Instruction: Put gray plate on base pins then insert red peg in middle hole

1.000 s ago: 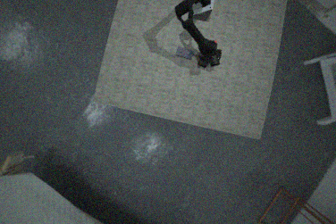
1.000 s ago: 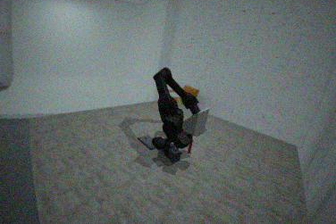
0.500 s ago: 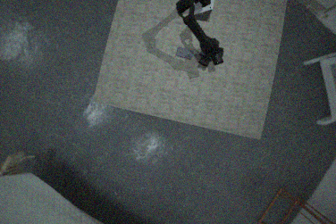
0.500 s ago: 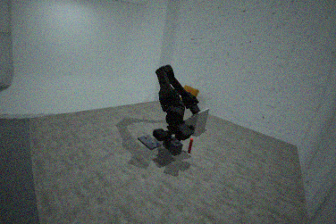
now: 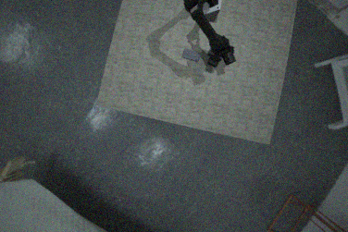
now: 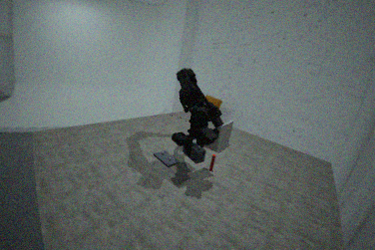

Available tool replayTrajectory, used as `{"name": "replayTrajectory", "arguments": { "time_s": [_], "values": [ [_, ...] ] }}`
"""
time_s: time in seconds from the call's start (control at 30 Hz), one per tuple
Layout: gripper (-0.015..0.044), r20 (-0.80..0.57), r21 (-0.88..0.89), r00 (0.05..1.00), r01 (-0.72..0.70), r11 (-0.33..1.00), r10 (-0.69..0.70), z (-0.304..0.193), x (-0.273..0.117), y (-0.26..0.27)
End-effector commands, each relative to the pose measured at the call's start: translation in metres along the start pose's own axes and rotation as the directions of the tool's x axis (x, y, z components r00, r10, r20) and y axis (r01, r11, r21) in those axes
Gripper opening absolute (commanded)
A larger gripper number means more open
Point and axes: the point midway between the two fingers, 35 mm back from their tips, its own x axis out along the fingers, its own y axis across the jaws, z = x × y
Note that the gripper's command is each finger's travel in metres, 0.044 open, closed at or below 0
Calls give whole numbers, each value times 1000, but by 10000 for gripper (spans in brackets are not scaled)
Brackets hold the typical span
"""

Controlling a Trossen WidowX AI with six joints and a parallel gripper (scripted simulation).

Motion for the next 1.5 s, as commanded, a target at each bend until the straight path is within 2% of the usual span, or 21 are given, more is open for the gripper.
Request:
{"name": "replayTrajectory", "arguments": {
  "time_s": [0.0, 0.43, 1.47],
  "values": [
    [0, 9, 5, 1000, 5, 1000, -5, 0, -15, 0],
    [0, 0, -6, 1000, 6, 1000, -6, -6, -47, 4],
    [0, 14, -106, 1000, 7, 994, -6, -82, 1, -32]
  ]
}}
